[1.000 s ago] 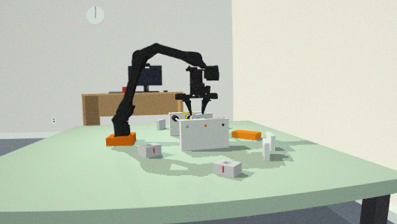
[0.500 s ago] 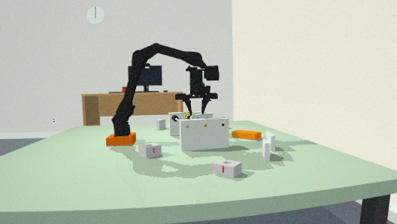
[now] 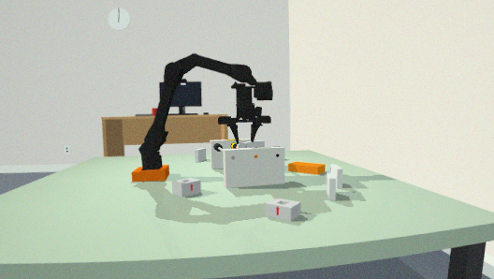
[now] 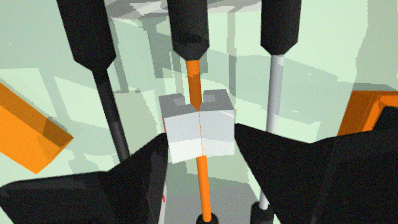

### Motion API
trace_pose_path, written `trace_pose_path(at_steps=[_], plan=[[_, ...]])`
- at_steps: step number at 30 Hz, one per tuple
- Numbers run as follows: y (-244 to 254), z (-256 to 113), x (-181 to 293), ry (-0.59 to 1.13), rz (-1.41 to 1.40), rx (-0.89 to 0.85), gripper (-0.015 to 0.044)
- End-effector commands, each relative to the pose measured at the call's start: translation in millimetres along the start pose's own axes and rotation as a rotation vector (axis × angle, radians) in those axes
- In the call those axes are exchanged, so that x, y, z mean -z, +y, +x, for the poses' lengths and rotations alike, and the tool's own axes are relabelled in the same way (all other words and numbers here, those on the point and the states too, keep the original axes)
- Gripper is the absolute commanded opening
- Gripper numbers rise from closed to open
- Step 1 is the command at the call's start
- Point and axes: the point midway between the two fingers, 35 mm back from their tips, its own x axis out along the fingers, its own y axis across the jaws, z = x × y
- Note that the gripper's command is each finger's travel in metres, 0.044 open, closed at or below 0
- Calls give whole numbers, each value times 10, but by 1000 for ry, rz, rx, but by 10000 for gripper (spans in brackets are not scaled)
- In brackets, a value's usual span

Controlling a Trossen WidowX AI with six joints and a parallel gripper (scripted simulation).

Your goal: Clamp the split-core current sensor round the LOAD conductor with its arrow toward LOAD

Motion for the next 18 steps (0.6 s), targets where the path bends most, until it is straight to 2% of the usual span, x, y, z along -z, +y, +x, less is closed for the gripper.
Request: trace_pose_path(at_steps=[1, 11, 18], plan=[[3, -8, -1, 0, 0, -1, 184], [3, -8, -1, 0, 0, -1, 440], [3, -8, -1, 0, 0, -1, 440]])
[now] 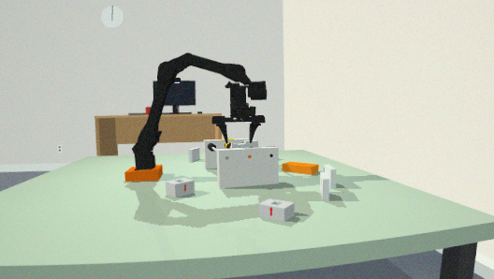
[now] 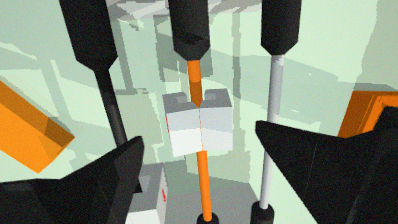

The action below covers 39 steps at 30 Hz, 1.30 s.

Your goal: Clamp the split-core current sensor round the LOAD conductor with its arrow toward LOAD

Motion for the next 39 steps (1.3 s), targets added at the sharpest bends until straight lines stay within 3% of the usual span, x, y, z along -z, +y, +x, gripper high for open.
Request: trace_pose_path(at_steps=[1, 5, 39], plan=[[-1, 23, 0, 1, 0, 3, 440], [-8, 328, 0, 5, 4, 33, 440], [-20, 628, 2, 5, 4, 33, 440]])
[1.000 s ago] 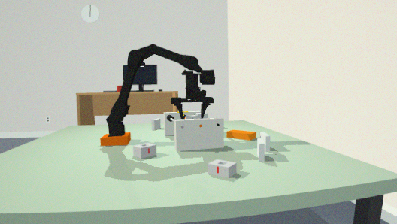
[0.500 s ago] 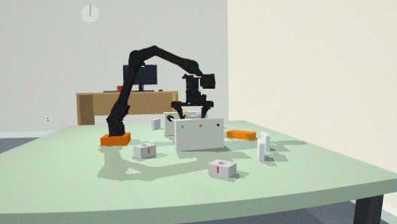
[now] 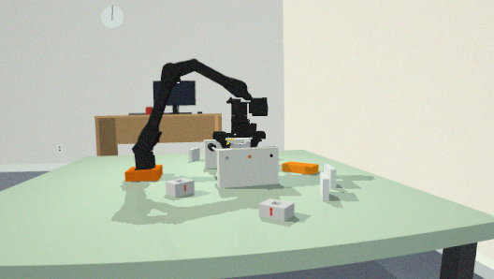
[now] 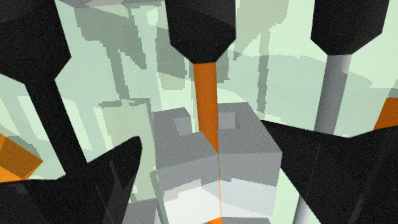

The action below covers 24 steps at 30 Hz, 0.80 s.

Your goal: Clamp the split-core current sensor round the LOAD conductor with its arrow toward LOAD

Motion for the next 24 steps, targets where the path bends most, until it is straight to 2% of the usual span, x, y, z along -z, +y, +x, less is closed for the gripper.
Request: trace_pose_path(at_steps=[1, 5, 7, 24], plan=[[-25, 60, 2, 1, 4, 15, 440], [-25, 60, 2, 1, 4, 15, 440], [-6, 18, 2, 1, 0, 3, 387], [-6, 18, 2, 1, 0, 3, 274]])
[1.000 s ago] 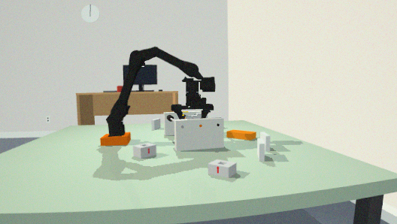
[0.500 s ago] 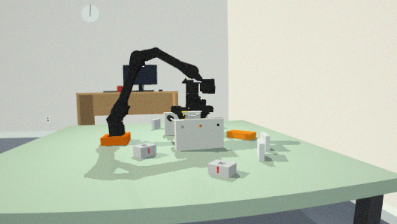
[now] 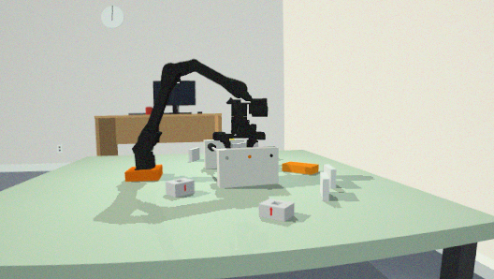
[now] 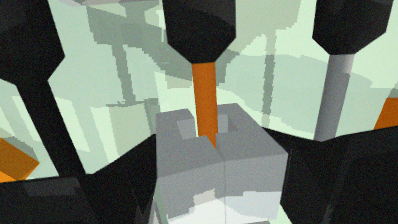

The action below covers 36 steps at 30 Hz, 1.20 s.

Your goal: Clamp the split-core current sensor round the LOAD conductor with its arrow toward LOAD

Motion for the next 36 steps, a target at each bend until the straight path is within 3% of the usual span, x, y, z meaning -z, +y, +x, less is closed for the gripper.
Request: trace_pose_path(at_steps=[1, 11, 19, 34, 36], plan=[[1, -2, 0, 0, 0, -1, 267], [1, -2, 0, 0, 0, -1, 201], [-1, -67, 0, 0, 4, -19, 0], [2, -34, -6, -2, 1, -10, 0], [2, -34, -6, -2, 1, -10, 53]])
